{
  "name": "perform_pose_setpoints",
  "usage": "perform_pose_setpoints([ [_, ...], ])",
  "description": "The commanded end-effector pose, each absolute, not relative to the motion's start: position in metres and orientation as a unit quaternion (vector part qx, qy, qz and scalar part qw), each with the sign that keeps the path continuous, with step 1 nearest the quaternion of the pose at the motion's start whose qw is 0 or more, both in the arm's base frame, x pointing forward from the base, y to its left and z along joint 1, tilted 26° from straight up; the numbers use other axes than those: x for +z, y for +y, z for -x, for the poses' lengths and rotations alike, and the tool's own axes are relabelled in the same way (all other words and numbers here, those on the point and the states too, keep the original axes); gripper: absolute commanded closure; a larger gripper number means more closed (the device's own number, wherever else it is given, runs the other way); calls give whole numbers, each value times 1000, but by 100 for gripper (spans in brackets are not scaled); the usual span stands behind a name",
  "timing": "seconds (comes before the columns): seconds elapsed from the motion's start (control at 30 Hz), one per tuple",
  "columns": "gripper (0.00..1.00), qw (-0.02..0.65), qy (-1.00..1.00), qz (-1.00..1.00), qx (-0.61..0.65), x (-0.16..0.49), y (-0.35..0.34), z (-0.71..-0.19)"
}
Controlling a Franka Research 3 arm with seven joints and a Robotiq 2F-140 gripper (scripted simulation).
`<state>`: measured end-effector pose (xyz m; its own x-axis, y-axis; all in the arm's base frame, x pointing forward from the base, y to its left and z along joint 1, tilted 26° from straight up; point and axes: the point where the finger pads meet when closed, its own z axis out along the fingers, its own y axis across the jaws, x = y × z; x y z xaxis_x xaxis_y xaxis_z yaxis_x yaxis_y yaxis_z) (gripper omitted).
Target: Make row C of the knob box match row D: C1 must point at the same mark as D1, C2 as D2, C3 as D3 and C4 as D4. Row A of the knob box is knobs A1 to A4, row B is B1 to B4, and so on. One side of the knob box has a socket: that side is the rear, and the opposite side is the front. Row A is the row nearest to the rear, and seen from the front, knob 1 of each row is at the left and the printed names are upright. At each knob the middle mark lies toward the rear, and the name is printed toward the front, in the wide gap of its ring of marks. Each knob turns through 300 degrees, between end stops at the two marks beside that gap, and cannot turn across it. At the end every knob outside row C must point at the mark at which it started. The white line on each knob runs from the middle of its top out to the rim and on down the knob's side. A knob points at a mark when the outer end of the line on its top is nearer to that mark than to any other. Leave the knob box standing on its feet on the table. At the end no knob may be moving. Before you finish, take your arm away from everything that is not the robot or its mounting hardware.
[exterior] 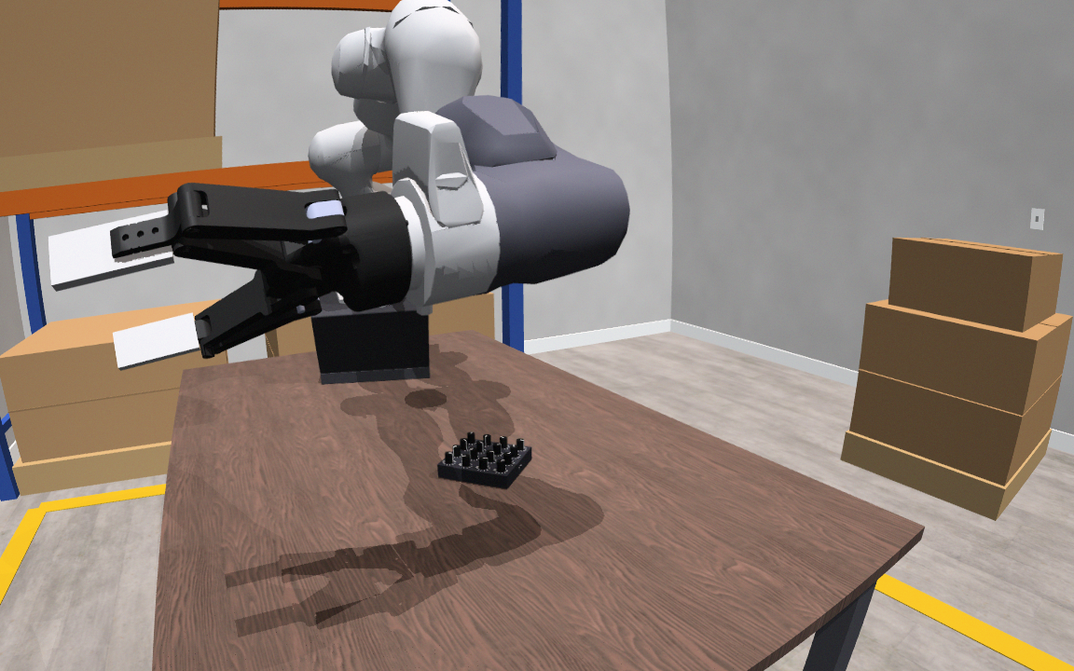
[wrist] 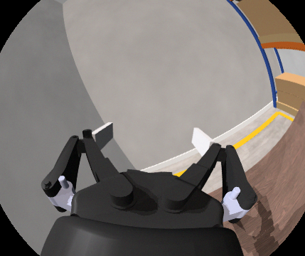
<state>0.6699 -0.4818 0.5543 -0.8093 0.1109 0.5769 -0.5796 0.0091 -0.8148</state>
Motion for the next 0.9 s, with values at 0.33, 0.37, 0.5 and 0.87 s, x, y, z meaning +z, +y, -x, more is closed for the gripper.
perform_pose_setpoints([
  [0.33,0,253,-664,-176,681,554,-482,-670],
  [0.37,0,253,-664,-176,681,554,-482,-670],
  [0.5,0,253,-664,-176,681,554,-482,-670],
  [0.87,0,280,-699,-224,618,534,-466,-657],
])
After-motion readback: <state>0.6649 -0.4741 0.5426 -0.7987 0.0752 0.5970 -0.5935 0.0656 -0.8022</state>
